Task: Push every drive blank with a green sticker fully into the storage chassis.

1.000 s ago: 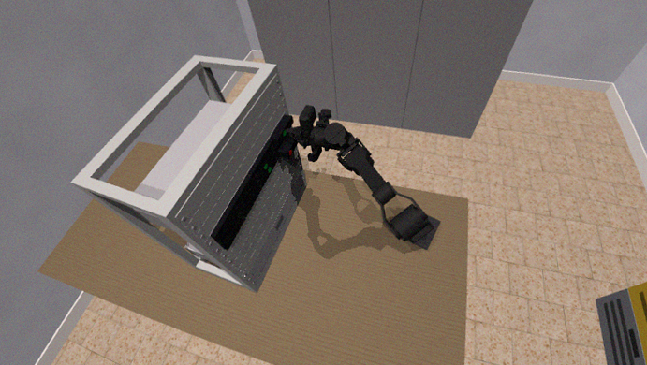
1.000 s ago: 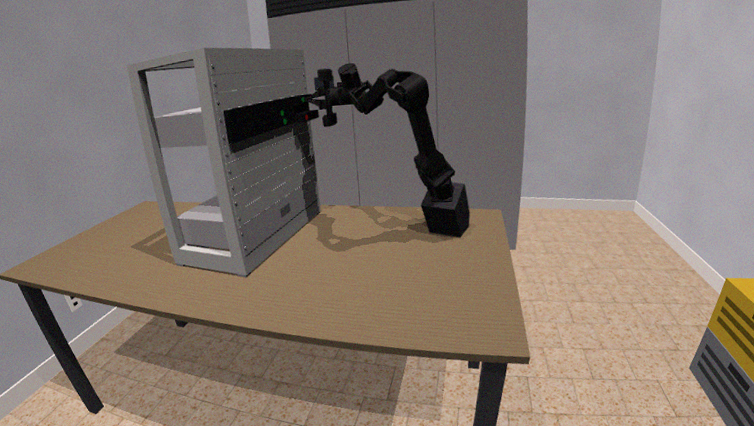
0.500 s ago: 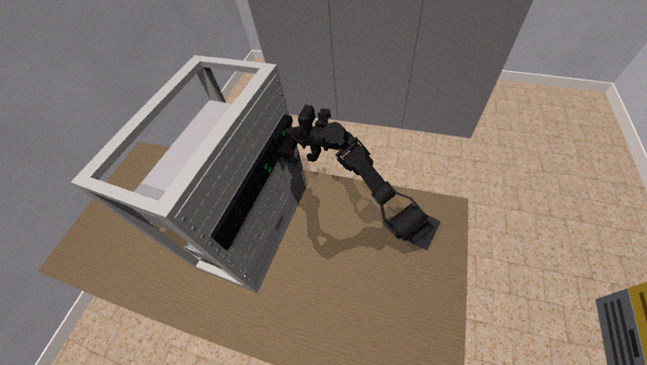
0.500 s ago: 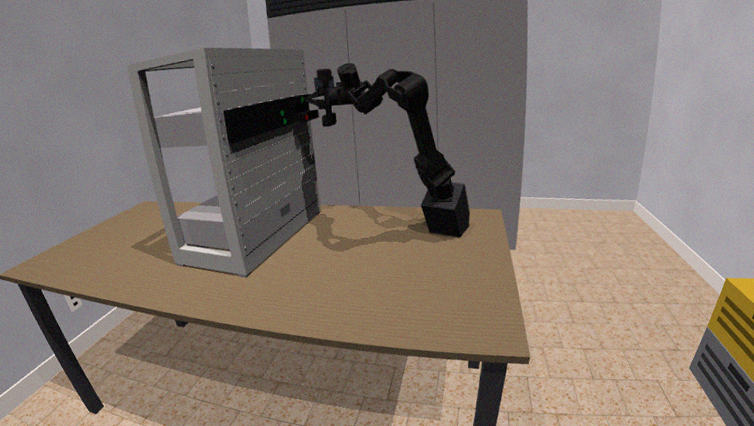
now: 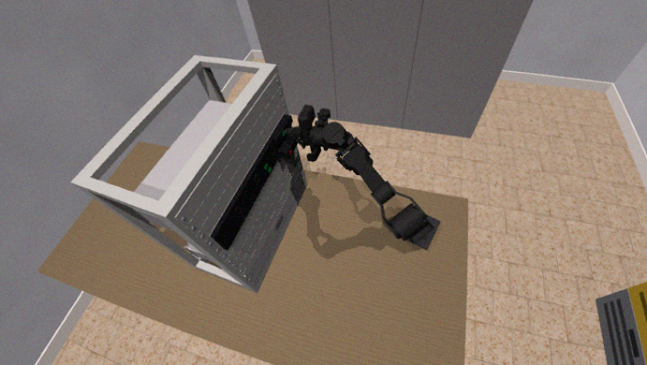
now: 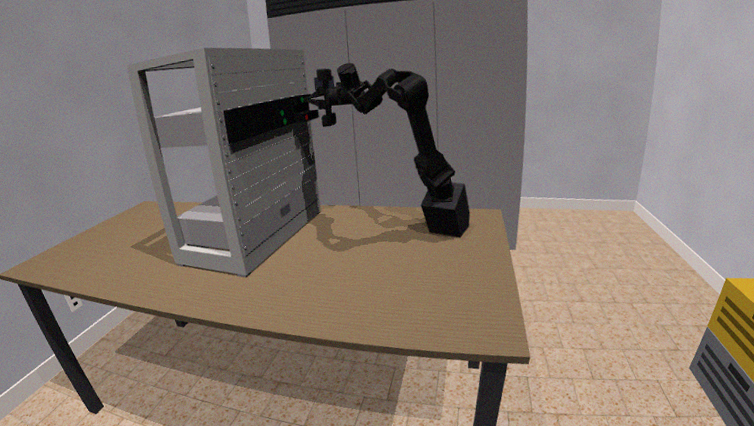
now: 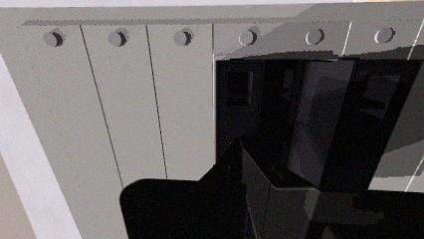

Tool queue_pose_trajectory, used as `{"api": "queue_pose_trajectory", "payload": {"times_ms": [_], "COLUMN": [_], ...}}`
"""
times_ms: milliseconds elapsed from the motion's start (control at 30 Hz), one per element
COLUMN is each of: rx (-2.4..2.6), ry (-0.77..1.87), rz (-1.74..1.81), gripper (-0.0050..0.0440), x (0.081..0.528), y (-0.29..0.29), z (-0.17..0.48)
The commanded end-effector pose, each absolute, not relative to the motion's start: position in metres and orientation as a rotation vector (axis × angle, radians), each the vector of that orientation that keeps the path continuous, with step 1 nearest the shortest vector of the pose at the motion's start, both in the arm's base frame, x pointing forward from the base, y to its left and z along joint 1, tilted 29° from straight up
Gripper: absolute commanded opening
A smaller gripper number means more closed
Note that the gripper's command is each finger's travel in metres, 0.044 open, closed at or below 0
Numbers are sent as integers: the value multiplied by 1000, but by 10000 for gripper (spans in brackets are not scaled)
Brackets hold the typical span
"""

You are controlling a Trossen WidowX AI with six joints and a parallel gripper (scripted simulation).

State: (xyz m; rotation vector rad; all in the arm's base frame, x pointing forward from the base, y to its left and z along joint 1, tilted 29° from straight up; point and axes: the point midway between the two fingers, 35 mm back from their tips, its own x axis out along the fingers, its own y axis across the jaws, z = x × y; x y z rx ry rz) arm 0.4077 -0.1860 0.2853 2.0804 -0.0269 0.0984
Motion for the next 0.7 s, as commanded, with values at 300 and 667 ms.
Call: {"api": "queue_pose_trajectory", "payload": {"times_ms": [300,667], "rx": [2059,2059], "ry": [-57,-57], "rz": [118,118], "gripper": [0,0], "x": [409,412], "y": [-188,-188], "z": [299,301]}}
